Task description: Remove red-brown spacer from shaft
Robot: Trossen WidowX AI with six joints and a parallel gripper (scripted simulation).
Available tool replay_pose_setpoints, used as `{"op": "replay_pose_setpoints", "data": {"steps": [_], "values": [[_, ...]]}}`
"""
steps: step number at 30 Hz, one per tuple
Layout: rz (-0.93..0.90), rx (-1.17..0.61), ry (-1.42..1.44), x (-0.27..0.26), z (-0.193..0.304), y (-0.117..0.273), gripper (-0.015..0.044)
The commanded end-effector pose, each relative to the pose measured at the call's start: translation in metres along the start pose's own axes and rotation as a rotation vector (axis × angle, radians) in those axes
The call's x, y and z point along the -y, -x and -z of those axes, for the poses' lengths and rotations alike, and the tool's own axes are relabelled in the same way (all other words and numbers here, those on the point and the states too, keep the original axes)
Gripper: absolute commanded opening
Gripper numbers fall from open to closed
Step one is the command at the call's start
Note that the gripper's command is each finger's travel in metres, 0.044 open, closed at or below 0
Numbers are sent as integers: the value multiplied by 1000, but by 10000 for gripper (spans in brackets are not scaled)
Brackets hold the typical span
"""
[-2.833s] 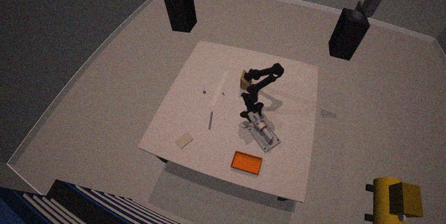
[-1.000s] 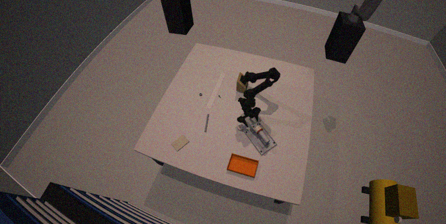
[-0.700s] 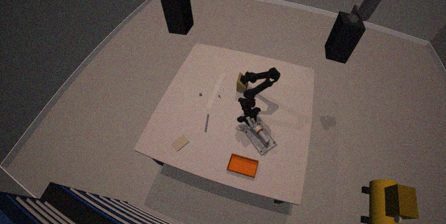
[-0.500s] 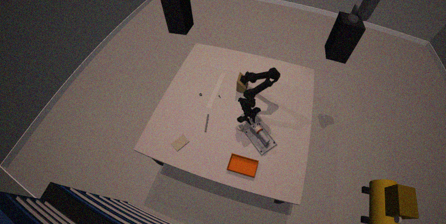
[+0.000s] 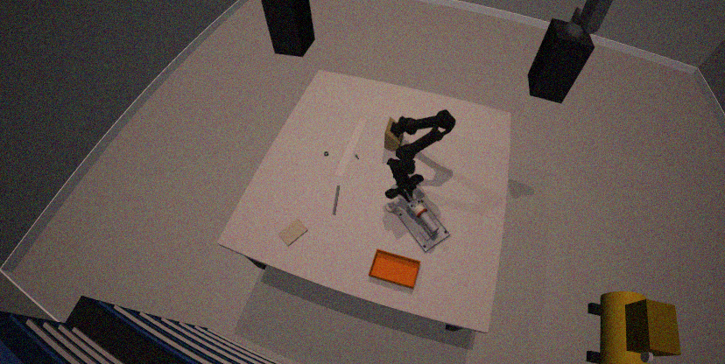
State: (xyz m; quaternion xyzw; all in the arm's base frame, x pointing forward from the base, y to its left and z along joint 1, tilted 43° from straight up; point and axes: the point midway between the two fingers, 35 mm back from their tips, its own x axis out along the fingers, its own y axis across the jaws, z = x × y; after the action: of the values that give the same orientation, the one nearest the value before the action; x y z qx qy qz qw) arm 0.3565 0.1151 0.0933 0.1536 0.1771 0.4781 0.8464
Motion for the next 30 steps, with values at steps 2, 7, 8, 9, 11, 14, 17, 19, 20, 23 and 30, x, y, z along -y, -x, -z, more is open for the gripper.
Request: {"op": "replay_pose_setpoints", "data": {"steps": [2,7,8,9,11,14,17,19,20,23,30], "values": [[-1,-1,-3,0,4,4,0],[-1,-1,-3,0,6,6,0],[-1,-1,-3,0,6,6,0],[-1,-1,-3,0,7,6,0],[-1,-1,-3,0,7,7,0],[-1,-1,-4,0,9,8,0],[-1,-1,-4,0,10,9,0],[-1,-1,-4,0,11,10,0],[-1,-1,-4,0,10,10,0],[-1,-1,-4,0,10,9,0],[-1,-1,-4,0,10,10,0]]}}
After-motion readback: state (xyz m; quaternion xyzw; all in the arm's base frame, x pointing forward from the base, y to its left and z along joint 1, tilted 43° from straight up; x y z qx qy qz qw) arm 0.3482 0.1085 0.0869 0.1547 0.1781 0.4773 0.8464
